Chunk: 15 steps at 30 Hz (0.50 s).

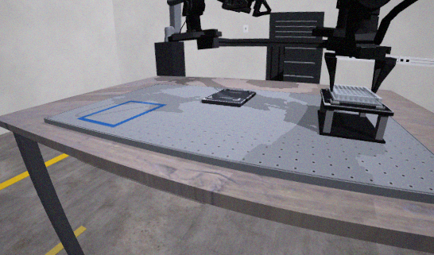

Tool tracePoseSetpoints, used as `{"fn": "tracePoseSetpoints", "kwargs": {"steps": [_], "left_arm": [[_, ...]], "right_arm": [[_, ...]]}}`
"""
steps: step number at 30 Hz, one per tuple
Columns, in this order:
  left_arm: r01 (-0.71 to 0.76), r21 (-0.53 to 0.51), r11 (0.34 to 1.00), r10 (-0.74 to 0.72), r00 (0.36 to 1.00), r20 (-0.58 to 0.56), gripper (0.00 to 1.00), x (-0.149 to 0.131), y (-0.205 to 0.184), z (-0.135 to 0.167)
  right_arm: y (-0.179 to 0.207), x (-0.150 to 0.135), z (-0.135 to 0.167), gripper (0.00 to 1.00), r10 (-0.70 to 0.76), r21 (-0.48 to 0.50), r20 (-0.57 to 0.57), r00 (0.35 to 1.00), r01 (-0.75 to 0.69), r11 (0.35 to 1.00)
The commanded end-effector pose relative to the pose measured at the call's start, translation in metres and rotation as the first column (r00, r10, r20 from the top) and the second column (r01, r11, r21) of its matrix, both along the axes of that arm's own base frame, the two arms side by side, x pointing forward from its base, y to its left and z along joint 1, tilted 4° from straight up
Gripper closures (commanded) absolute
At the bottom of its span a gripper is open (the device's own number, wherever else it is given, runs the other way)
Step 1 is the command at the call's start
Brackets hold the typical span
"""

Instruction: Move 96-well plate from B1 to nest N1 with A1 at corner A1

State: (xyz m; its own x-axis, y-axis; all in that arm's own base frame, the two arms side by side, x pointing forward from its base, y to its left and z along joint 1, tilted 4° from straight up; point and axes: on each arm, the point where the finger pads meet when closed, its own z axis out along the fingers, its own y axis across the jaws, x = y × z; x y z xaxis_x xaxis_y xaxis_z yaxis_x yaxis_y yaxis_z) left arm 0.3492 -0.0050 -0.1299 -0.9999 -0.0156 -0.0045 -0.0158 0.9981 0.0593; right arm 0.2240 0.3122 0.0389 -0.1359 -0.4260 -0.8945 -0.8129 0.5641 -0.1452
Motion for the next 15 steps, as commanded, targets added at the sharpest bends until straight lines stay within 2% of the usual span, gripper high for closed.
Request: {"fn": "tracePoseSetpoints", "kwargs": {"steps": [1, 15], "left_arm": [[-0.007, -0.002, 1.000, 0.007, 1.000, 0.004, 0.21, 0.0032, -0.0017, 0.0107], [-0.002, -0.001, 1.000, 0.002, 1.000, 0.007, 0.21, 0.0041, -0.0010, 0.0102]], "right_arm": [[0.0043, 0.0009, 0.0143, 0.00, 0.003, 0.040, 0.029, 1.000, -0.004, 0.999], [0.0043, 0.0009, 0.0143, 0.00, 0.003, 0.040, 0.029, 1.000, -0.004, 0.999]]}}
